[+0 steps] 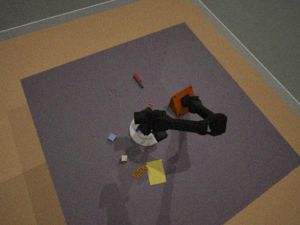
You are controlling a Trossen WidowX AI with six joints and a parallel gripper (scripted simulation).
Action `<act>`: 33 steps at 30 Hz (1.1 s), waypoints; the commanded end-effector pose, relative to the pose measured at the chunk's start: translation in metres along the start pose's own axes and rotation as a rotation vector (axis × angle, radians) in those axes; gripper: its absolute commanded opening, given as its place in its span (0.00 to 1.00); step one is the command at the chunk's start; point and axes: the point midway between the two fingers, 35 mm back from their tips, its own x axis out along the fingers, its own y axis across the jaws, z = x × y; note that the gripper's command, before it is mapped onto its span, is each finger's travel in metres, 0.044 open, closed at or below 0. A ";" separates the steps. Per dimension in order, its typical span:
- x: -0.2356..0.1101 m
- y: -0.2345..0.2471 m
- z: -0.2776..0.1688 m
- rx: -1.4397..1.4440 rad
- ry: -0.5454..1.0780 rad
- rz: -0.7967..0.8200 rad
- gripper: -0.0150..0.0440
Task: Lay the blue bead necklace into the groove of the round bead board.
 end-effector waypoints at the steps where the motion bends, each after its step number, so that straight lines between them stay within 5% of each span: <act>1: -0.002 0.002 0.003 0.039 0.008 0.006 0.46; 33: 0.037 0.003 0.003 0.039 0.007 0.007 0.46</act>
